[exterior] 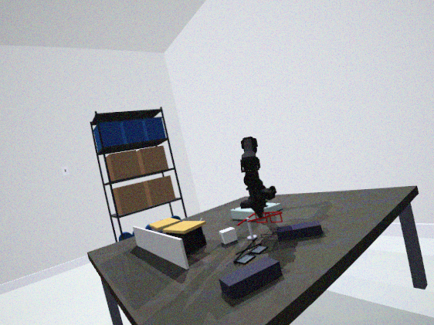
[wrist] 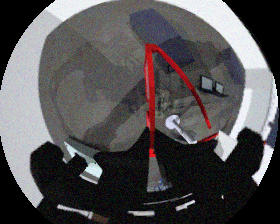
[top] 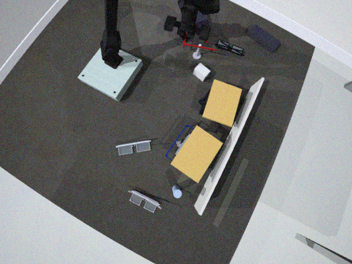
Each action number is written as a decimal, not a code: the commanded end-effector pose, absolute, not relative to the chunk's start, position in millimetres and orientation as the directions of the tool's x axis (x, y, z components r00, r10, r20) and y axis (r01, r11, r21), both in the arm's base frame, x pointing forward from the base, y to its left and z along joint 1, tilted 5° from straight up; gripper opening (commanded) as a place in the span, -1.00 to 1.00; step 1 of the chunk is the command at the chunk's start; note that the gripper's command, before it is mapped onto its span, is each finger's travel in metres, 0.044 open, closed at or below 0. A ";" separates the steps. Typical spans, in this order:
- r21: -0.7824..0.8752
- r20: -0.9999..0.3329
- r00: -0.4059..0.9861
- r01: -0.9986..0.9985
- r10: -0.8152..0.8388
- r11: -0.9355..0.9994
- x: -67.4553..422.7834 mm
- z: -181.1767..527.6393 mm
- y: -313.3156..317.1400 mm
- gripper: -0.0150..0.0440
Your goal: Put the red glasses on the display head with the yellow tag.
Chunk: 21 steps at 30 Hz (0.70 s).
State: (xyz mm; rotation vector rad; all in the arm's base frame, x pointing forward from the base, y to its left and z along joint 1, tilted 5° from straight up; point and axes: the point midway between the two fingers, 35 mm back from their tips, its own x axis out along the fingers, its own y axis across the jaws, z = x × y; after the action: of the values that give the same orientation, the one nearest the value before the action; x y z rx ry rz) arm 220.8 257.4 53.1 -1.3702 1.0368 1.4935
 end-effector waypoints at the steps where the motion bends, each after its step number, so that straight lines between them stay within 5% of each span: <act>1: 0.037 -0.997 -0.056 -0.950 0.055 -0.309 218.2 54.5 262.2 -0.49; 21: 0.037 -0.997 -0.056 -0.950 0.055 -0.309 217.7 54.5 262.8 -0.49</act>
State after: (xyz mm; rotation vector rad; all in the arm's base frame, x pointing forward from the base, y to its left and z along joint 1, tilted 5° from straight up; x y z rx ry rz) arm 218.1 263.0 54.2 -1.3692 1.0336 1.4955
